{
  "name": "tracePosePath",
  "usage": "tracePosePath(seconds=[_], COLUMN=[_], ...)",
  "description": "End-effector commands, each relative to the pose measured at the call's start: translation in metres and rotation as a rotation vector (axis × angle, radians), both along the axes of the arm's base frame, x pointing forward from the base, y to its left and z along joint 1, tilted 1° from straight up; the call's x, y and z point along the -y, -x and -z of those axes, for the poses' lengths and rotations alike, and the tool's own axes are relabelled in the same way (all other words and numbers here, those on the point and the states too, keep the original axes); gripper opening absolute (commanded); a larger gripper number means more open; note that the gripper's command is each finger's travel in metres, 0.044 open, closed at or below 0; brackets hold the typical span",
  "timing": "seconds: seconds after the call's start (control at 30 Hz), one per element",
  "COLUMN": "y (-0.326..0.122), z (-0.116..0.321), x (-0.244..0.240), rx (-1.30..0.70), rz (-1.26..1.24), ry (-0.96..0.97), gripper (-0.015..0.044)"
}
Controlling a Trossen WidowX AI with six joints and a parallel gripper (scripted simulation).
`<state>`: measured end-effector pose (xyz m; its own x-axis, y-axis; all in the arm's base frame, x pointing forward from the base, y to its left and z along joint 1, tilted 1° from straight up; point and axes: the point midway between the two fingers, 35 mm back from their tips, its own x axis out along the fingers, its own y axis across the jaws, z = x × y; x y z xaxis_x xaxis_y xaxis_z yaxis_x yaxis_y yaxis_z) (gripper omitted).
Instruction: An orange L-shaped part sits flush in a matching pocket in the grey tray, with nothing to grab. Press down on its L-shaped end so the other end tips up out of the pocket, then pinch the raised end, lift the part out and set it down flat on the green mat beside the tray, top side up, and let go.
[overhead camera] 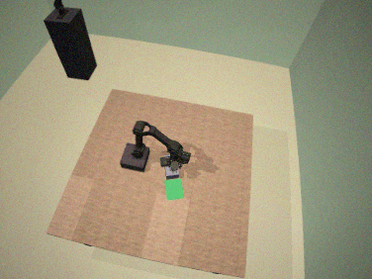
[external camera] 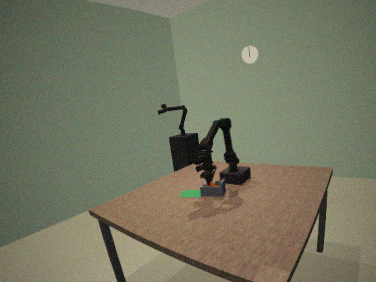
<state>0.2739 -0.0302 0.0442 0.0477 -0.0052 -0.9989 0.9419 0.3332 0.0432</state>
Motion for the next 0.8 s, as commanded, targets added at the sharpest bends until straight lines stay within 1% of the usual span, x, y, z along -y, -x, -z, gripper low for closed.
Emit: tracePosePath(seconds=[0.0, 0.17, 0.33, 0.67, 0.77], y=[0.0014, 0.0017, 0.0006, 0.0006, 0.0006], z=[0.0069, 0.0124, 0.0090, 0.0090, 0.0090], x=[-0.0007, -0.0008, -0.0001, -0.0001, -0.0001], rx=[-0.005, -0.005, -0.002, -0.002, -0.002], rz=[0.005, 0.005, 0.000, 0.000, 0.000], ry=[-0.004, -0.004, 0.000, 0.000, 0.000], gripper=[0.0280, 0.0280, 0.0149, 0.0082, 0.0003])
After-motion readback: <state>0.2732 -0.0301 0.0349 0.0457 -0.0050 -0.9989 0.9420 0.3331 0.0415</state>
